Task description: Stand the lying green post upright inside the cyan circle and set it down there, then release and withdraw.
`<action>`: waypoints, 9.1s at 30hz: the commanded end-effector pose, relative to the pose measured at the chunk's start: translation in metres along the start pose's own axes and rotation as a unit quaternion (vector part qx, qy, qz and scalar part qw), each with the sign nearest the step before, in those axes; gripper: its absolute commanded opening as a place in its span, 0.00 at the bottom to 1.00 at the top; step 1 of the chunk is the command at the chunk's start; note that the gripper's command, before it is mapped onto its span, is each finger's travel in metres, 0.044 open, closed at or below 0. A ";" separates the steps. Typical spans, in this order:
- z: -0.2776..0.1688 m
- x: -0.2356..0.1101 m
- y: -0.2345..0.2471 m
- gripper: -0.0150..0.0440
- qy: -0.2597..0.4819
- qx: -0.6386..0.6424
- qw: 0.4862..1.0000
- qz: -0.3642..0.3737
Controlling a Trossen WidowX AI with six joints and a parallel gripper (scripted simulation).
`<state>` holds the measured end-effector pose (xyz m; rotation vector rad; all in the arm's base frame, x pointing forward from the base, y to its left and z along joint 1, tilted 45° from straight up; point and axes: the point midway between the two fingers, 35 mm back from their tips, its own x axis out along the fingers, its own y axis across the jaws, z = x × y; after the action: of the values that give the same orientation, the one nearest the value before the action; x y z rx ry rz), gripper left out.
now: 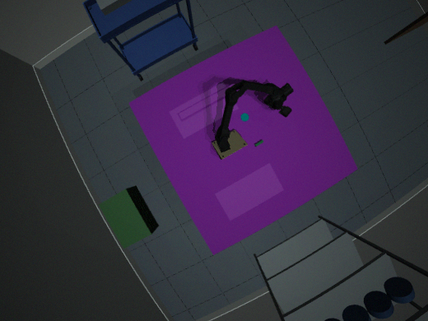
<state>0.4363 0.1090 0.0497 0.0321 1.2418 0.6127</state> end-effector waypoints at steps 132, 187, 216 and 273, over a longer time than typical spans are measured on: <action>-0.193 -0.063 -0.070 0.29 0.109 0.205 0.958 0.169; -0.154 -0.134 0.086 0.29 0.163 0.514 0.832 0.131; -0.171 -0.123 0.093 0.29 0.177 0.510 0.840 0.041; -0.195 -0.108 0.095 0.29 0.125 0.495 0.847 -0.149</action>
<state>0.2039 0.0823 0.1100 0.6369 1.6856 -0.3423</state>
